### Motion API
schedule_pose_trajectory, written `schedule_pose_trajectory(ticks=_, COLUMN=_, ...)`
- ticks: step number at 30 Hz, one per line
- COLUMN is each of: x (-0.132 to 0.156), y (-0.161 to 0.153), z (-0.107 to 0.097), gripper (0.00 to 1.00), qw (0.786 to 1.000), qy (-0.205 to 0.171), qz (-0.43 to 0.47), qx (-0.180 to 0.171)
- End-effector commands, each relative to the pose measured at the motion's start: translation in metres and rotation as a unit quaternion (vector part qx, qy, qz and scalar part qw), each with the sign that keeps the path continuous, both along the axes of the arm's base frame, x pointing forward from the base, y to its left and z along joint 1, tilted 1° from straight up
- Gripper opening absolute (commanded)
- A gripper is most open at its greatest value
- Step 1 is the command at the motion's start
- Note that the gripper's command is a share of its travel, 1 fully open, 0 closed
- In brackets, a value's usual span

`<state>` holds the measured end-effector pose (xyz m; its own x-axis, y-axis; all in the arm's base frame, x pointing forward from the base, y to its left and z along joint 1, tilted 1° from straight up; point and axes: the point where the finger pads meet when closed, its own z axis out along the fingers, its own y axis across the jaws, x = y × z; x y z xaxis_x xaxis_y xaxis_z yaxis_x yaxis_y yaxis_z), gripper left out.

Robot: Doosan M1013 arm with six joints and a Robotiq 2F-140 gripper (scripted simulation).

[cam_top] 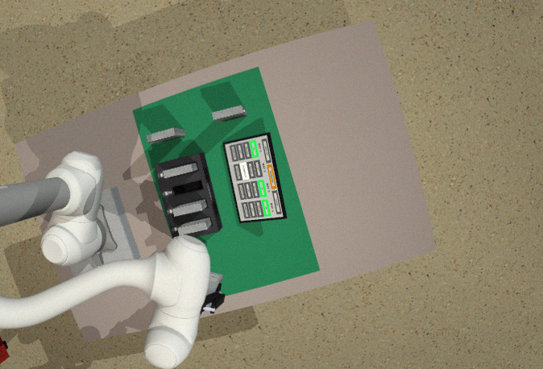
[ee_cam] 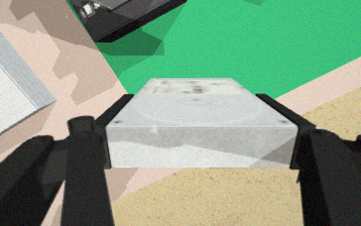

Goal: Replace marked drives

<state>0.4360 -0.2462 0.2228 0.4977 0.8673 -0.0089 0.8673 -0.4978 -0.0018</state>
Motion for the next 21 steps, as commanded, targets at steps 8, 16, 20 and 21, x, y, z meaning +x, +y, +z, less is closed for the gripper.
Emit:
schedule_pose_trajectory(ticks=8, x=0.011, y=0.036, z=0.0, gripper=0.1, qw=1.0, qy=0.0, qz=0.026, qx=0.0)
schedule_pose_trajectory(ticks=16, x=0.02, y=0.076, z=0.0, gripper=0.1, qw=0.998, qy=0.0, qz=0.056, qx=0.0)
schedule_pose_trajectory(ticks=20, x=0.022, y=0.086, z=0.0, gripper=0.1, qw=0.998, qy=0.0, qz=0.063, qx=0.0)
schedule_pose_trajectory(ticks=21, x=0.022, y=0.092, z=0.0, gripper=0.1, qw=0.998, qy=0.0, qz=0.067, qx=0.0)
